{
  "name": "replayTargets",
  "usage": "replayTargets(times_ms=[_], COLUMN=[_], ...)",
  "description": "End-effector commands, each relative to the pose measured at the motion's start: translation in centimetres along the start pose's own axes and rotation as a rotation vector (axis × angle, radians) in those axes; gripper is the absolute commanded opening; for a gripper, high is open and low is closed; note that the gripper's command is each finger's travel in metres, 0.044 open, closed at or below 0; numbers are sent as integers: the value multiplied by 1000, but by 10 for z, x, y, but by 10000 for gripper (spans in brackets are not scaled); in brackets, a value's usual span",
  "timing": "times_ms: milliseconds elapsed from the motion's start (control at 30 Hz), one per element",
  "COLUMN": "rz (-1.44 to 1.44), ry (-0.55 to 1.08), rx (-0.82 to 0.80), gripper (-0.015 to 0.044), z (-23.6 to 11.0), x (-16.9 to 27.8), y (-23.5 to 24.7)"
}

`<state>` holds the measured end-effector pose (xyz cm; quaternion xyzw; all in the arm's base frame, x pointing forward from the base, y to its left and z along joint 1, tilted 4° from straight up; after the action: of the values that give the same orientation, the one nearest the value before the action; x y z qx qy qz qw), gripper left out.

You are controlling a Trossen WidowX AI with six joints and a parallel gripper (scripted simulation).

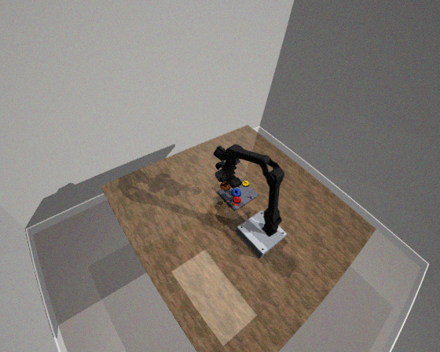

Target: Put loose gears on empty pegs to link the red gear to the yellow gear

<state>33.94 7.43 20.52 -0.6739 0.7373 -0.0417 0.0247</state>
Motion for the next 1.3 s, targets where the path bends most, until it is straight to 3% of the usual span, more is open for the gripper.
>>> replayTargets(times_ms=[0,1267], rz=[-7,-31], ry=[-3,11], rx=[-5,-2], gripper=[0,0], z=[4,33], x=[7,103], y=[-2,-24])
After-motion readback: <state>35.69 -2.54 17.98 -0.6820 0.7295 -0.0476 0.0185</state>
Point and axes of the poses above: the point midway between the two fingers, 35 mm back from their tips, its own z axis out along the fingers, its own y axis across the jaws, x = y × z, the point moved 7 cm from there along -z, back along the fingers, and after that the axes turned 3 degrees about z, right-handed, at the moved point
